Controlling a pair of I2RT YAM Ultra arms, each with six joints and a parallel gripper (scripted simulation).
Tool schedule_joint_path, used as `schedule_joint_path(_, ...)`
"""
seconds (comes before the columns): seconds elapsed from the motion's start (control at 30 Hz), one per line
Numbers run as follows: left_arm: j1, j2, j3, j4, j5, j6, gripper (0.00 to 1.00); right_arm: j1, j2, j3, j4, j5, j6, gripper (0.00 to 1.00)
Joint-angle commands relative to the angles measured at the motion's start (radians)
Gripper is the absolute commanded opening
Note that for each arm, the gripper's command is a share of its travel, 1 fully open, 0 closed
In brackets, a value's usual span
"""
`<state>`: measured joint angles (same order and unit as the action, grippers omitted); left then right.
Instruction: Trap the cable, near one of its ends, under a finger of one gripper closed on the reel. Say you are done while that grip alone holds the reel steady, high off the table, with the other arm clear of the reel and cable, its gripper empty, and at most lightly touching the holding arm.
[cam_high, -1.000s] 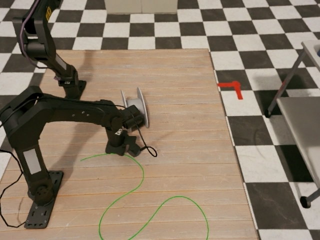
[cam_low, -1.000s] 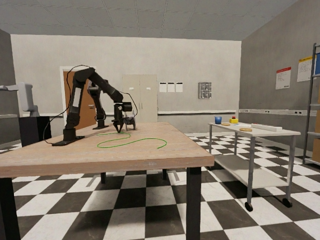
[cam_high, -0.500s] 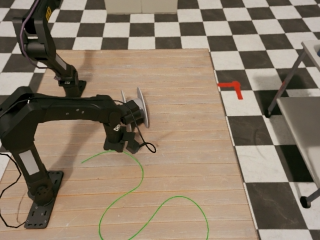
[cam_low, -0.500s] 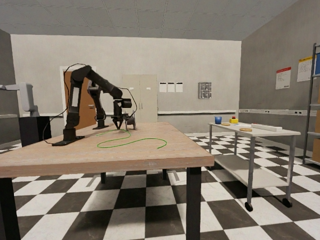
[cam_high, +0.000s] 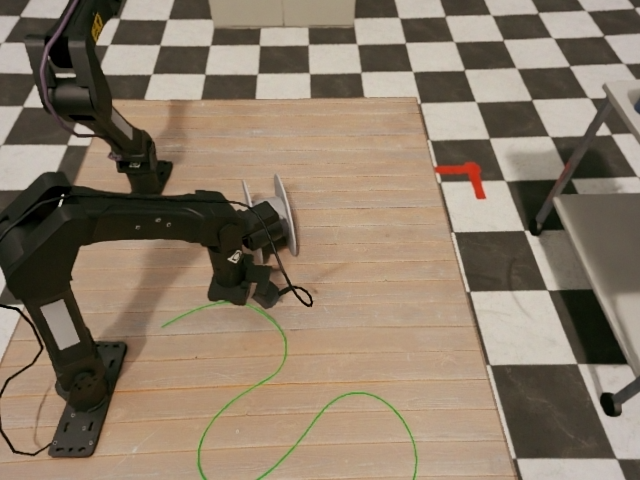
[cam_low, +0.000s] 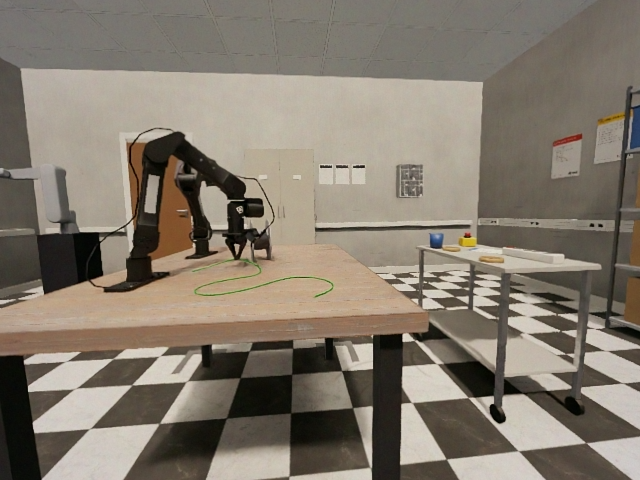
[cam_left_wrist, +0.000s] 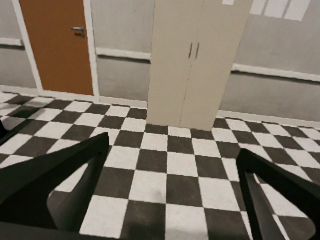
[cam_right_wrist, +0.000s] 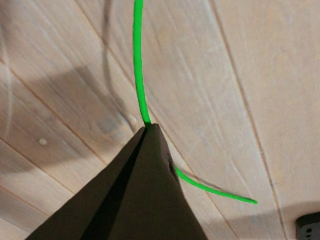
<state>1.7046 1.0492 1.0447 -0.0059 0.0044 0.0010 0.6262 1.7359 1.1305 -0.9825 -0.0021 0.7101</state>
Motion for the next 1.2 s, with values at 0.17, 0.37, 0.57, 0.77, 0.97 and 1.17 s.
schedule_joint_path(0.17,-0.010,-0.003,-0.015,0.009,-0.013,-0.005,1.00,-0.006,0.004,0.028,0.016,0.010,-0.003,0.00)
schedule_joint_path(0.37,-0.010,-0.003,-0.015,0.009,-0.013,-0.005,1.00,-0.007,0.009,0.016,0.020,0.010,-0.004,0.00)
schedule_joint_path(0.57,-0.010,-0.003,-0.015,0.009,-0.013,-0.005,1.00,-0.008,0.009,0.001,0.022,0.010,-0.005,0.00)
schedule_joint_path(0.77,-0.010,-0.003,-0.015,0.009,-0.013,-0.005,1.00,-0.009,0.004,0.004,0.023,0.010,-0.005,0.00)
schedule_joint_path(0.97,-0.010,-0.003,-0.015,0.009,-0.013,-0.005,1.00,-0.016,-0.036,-0.008,0.021,0.003,0.013,0.00)
schedule_joint_path(1.17,-0.010,-0.003,-0.015,0.009,-0.013,-0.005,1.00,-0.012,-0.047,0.005,-0.003,-0.011,0.032,0.00)
